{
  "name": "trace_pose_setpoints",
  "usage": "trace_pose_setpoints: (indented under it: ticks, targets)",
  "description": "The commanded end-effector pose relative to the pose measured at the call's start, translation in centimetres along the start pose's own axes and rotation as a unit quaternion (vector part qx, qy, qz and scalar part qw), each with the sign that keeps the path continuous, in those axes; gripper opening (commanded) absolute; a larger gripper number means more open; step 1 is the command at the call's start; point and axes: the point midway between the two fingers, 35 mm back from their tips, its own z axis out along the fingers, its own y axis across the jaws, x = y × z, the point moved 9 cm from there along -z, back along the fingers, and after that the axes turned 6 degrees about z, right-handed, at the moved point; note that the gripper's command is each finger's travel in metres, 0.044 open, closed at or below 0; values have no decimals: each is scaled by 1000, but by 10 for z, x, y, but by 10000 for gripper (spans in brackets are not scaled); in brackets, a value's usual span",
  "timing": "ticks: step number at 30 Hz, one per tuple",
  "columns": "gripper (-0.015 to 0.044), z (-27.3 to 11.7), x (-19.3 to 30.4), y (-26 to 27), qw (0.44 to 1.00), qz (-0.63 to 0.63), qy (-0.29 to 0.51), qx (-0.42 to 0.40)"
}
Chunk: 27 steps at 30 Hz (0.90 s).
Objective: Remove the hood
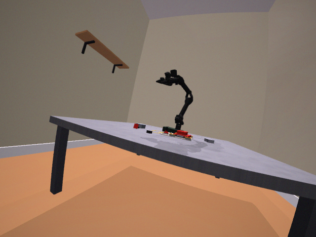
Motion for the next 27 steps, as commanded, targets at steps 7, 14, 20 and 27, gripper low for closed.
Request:
trace_pose_setpoints:
  ticks: [7, 14, 20, 27]
  targets:
    - [440, 64, 36, 100, 976, -26, 149, -156]
    - [440, 74, 62, 146, 958, -39, 213, -189]
    - [440, 79, 92, 195, 931, -53, 288, -219]
    - [440, 71, 147, 269, 875, -90, 410, -242]
